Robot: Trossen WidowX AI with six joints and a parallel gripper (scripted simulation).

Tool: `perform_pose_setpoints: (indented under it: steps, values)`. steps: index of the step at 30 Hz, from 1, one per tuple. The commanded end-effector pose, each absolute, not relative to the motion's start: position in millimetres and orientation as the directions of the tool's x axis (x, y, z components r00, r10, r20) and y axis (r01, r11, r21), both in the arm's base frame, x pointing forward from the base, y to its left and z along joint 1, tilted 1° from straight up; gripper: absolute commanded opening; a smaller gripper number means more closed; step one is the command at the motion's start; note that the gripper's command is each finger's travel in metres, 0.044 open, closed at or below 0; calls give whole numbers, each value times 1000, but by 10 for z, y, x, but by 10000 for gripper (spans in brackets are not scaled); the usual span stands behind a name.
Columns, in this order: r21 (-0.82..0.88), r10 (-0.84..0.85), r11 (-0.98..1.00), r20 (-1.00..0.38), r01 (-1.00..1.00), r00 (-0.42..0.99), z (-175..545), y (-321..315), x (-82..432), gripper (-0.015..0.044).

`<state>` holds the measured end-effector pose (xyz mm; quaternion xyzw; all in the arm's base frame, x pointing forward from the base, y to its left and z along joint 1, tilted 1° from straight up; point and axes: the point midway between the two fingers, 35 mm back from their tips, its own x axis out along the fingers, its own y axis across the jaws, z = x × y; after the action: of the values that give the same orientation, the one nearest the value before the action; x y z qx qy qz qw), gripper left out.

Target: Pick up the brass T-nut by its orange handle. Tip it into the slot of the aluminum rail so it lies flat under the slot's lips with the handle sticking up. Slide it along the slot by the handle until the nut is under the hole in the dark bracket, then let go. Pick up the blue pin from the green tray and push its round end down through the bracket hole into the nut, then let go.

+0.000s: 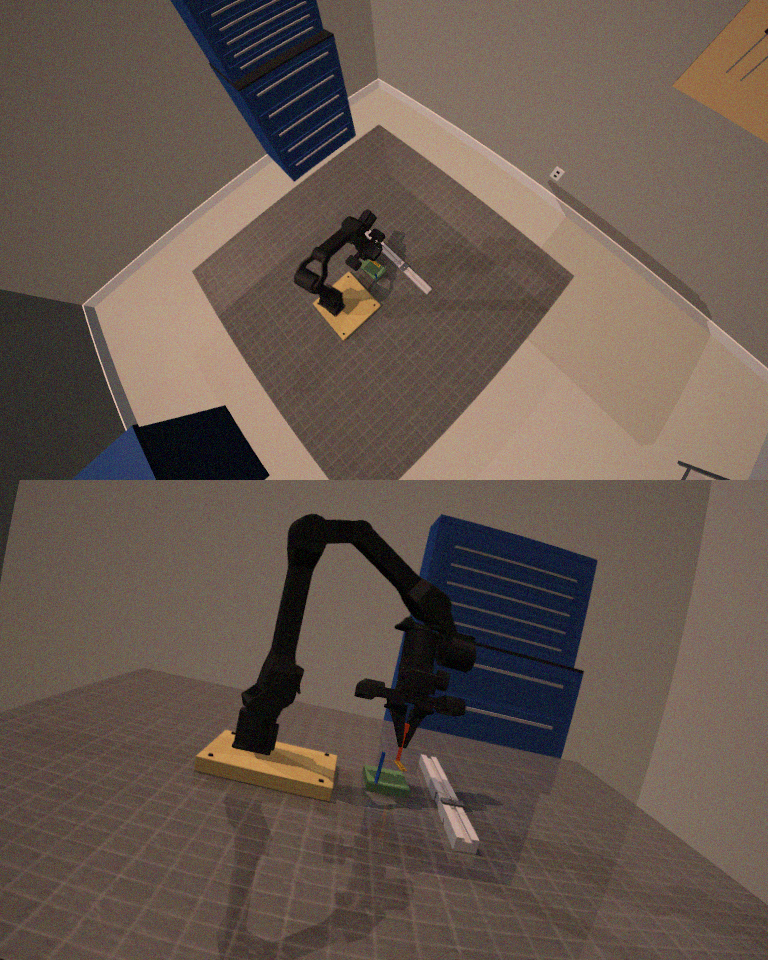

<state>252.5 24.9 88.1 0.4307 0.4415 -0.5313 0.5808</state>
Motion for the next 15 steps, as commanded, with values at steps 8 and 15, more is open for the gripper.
perform_pose_setpoints:
  steps: [8,15]
  values:
    - [35,-238,61,-970,998,49,1068,247,2535,-150]
    - [35,-238,61,-970,998,49,1182,247,2538,-150]
